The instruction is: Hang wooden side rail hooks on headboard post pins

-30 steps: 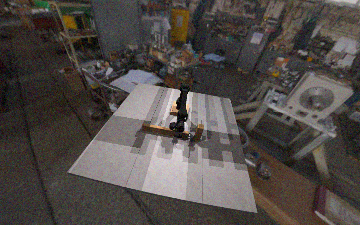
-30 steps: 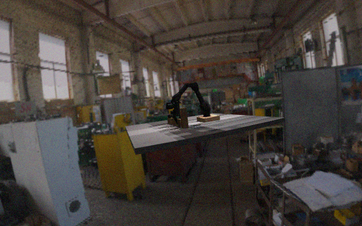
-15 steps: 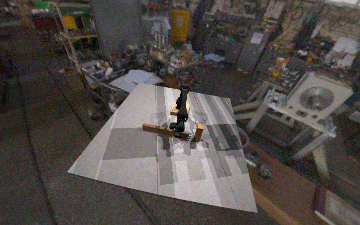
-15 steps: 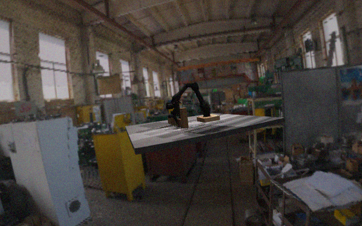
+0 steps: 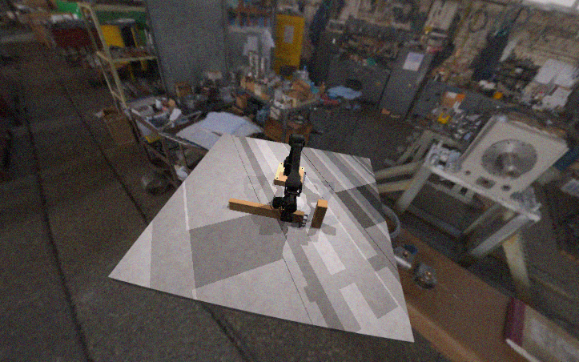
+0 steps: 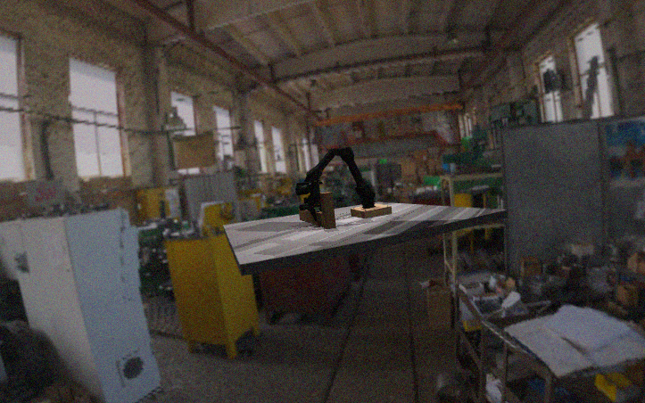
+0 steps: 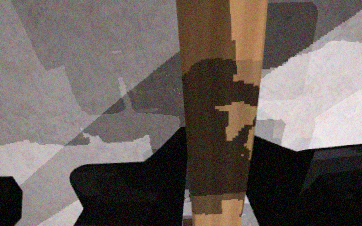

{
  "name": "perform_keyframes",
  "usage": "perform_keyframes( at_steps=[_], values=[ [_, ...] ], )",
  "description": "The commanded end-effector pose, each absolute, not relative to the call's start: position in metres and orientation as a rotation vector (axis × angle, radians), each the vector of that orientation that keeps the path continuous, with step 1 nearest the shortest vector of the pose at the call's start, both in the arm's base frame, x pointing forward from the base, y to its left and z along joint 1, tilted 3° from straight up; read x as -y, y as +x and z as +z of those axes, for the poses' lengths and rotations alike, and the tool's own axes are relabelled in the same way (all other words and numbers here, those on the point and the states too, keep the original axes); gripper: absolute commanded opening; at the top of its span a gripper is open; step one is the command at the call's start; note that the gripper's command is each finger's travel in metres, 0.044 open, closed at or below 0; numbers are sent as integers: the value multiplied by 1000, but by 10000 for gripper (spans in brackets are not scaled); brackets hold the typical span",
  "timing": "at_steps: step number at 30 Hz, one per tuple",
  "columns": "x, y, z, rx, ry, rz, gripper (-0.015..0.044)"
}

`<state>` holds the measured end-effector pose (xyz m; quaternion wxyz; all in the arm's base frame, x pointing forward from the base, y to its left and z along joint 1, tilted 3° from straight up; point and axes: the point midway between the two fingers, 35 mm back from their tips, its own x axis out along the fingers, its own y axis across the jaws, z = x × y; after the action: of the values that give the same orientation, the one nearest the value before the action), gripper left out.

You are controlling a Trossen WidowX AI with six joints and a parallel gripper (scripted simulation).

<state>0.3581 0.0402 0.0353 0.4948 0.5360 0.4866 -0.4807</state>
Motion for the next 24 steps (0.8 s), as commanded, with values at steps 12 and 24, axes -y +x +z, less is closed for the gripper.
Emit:
perform_keyframes(
  at_steps=[12, 24],
  values=[
    [-40, 359, 41, -1170, 1309, -1168, 0],
    [-40, 358, 43, -1170, 1309, -1168, 0]
  ],
)
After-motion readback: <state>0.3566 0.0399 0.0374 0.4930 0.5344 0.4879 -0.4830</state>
